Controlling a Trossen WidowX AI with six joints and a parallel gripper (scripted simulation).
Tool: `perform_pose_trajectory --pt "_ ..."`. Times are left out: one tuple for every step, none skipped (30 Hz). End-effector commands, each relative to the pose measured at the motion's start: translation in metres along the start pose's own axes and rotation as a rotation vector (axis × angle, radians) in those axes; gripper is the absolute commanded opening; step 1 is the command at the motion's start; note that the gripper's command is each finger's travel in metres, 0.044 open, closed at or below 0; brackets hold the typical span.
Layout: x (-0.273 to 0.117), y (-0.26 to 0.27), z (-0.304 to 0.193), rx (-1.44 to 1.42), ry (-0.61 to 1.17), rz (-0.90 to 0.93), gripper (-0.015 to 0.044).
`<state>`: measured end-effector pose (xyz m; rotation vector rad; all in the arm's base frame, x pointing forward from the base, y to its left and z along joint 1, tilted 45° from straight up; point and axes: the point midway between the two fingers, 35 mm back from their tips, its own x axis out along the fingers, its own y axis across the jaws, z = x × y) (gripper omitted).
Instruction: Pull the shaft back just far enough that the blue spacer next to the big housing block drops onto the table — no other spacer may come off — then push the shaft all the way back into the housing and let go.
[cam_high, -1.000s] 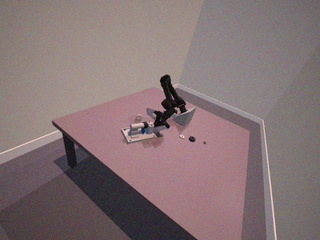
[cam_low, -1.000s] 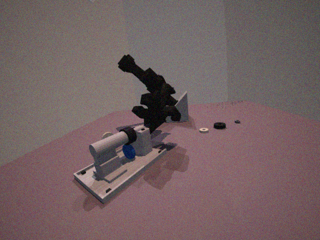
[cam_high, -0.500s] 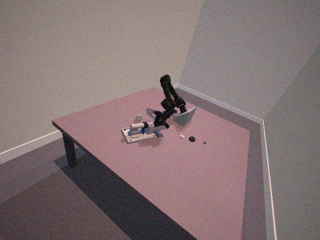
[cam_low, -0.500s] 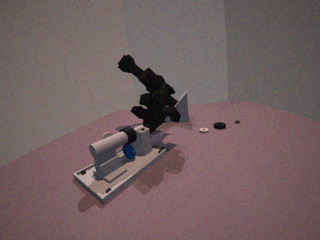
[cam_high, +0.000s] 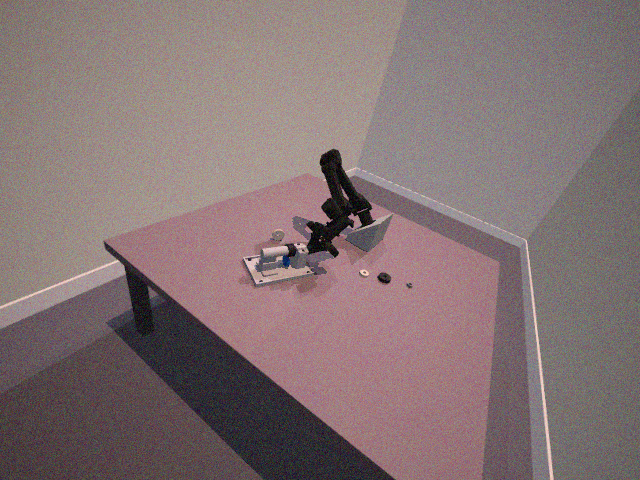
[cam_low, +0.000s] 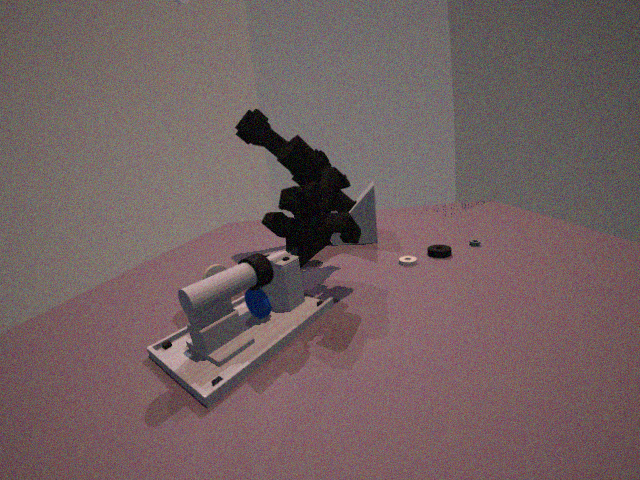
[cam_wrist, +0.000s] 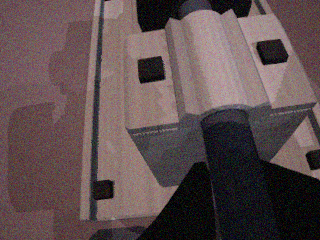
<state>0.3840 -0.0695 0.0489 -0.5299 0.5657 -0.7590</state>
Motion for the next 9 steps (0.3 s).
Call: perform_pose_trajectory --pt "0.0000 0.0001 0.0000 0.000 0.000 0.001 0.0131" --pt "0.0000 0.0001 0.0000 0.000 0.000 0.001 0.0157" --pt "0.0000 0.0001 0.0000 0.000 0.000 0.001 0.0184" --pt "0.0000 0.0001 0.0000 0.000 0.000 0.001 0.0210" --pt "0.0000 0.0001 0.0000 0.000 0.000 0.001 0.0236" --pt "0.0000 0.0001 0.0000 0.000 0.000 0.001 0.0263" --pt "0.0000 0.0001 0.0000 0.000 0.000 0.001 0.0289" --pt "0.0000 0.0001 0.0000 0.000 0.000 0.001 0.0315" --pt "-0.0025 0.0004 0.0001 0.001 0.001 0.001 0.0341"
